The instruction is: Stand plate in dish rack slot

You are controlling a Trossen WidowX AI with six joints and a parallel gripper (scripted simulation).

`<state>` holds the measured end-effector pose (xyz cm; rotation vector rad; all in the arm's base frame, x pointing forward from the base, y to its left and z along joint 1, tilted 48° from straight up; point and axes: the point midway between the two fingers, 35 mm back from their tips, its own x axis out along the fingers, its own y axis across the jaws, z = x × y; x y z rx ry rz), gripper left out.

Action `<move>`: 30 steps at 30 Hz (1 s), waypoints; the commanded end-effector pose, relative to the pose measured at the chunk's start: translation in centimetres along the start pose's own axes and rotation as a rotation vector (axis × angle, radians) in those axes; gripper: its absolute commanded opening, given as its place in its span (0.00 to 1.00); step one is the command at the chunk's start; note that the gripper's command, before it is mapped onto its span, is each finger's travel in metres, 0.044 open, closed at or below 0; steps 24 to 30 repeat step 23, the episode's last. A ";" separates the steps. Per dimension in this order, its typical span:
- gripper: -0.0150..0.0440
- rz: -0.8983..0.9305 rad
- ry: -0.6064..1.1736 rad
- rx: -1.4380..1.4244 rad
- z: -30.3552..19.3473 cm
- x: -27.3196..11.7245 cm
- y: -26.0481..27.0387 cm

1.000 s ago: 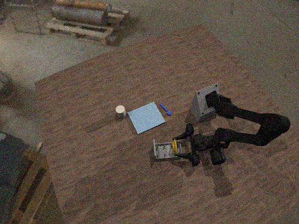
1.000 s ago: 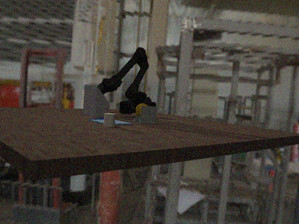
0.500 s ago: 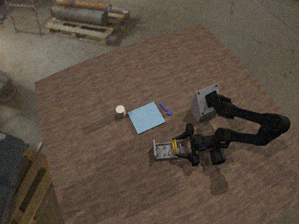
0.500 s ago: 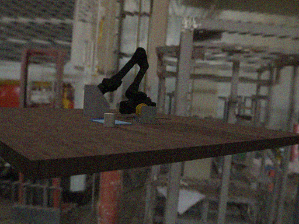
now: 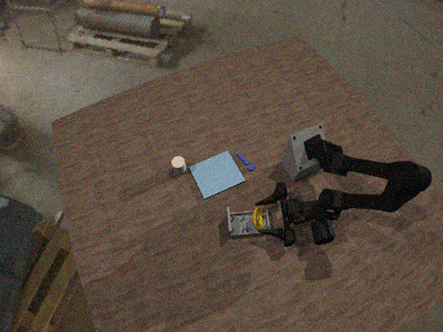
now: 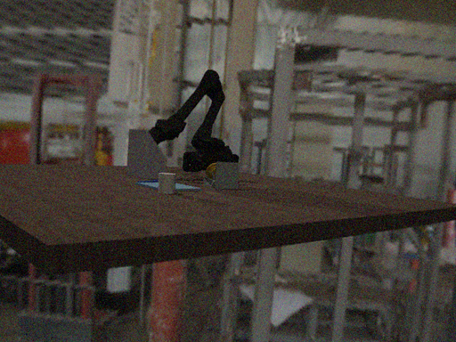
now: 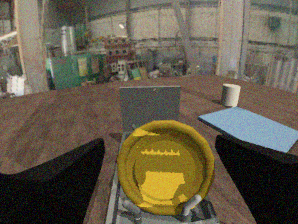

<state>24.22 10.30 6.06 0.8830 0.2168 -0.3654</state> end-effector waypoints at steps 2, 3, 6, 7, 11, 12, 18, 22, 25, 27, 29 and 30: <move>0.93 -0.014 0.003 -0.003 2.7 0.2 0.6; 0.93 -0.017 0.004 -0.006 3.3 0.2 0.6; 0.93 -0.021 0.004 -0.010 5.2 0.2 0.8; 0.93 -0.019 0.003 -0.009 5.9 0.1 0.8; 0.93 -0.007 -0.008 -0.011 8.8 -0.2 1.0; 0.93 -0.003 -0.013 -0.012 9.5 -0.3 1.0; 0.93 0.011 -0.026 -0.019 11.2 -0.5 0.8; 0.93 -0.032 -0.006 -0.092 11.3 0.0 0.5; 0.93 -0.049 0.003 -0.120 11.3 0.2 0.4; 0.93 -0.049 0.003 -0.120 11.3 0.2 0.4; 0.93 -0.049 0.003 -0.120 11.3 0.2 0.4; 0.93 -0.049 0.003 -0.120 11.3 0.2 0.4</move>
